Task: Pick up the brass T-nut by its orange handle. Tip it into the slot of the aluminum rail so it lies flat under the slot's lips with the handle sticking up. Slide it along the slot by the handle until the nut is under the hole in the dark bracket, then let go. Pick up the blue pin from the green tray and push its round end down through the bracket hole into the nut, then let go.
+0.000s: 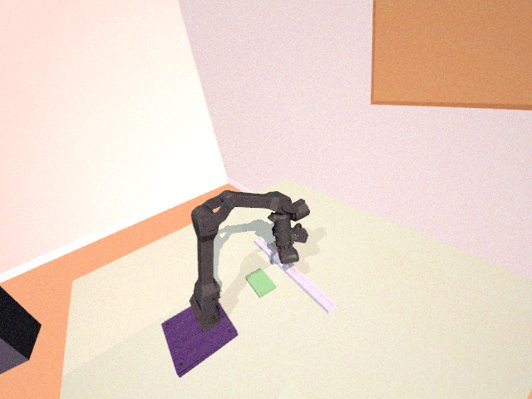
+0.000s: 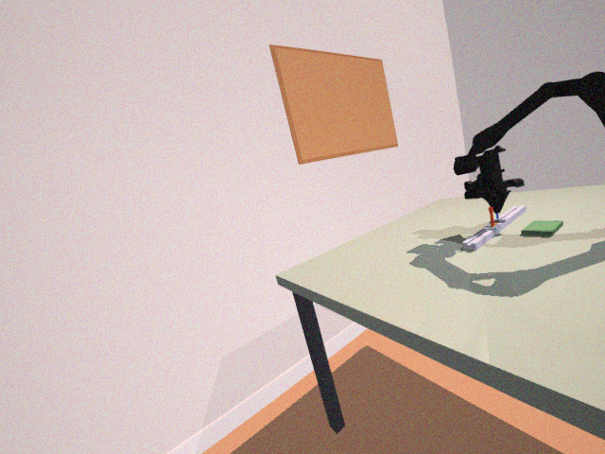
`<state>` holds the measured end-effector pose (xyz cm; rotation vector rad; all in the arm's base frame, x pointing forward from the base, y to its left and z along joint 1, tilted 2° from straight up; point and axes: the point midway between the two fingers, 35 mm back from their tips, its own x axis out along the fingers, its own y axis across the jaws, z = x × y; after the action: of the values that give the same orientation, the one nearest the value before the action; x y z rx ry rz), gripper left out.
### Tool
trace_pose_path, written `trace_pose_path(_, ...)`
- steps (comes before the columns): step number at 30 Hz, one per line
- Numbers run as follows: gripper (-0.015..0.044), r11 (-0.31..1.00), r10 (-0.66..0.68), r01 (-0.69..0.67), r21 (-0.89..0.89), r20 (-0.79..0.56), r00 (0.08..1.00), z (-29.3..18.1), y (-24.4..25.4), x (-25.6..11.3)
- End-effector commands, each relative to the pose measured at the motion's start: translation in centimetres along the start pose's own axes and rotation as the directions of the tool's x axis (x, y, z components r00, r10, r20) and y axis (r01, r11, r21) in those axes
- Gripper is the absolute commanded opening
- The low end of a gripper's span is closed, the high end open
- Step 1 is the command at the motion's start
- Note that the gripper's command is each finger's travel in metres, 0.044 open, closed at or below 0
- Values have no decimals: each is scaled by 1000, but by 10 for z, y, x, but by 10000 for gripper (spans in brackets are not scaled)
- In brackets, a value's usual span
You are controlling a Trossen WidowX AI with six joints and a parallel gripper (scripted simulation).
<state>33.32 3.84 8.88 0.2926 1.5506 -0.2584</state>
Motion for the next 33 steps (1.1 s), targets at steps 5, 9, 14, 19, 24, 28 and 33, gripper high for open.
trace_pose_path(5, -150, 1000, -1, 1, 3, -12, 1000, -3, -1, 9)
trace_pose_path(9, -150, 1000, -1, 1, 2, -12, 1000, -4, -1, 12)
trace_pose_path(14, -150, 1000, -1, 1, 2, -12, 1000, -3, -3, 15)
trace_pose_path(19, -150, 1000, -1, 1, 2, -12, 1000, -2, -3, 17)
trace_pose_path(24, -150, 1000, -1, 1, 2, -12, 1000, -1, -1, 17)
trace_pose_path(28, -150, 1000, -1, 1, 2, -12, 1000, 0, 0, 17)
trace_pose_path(33, -150, 1000, -3, 3, 1, -6, 1000, 0, -1, 15)
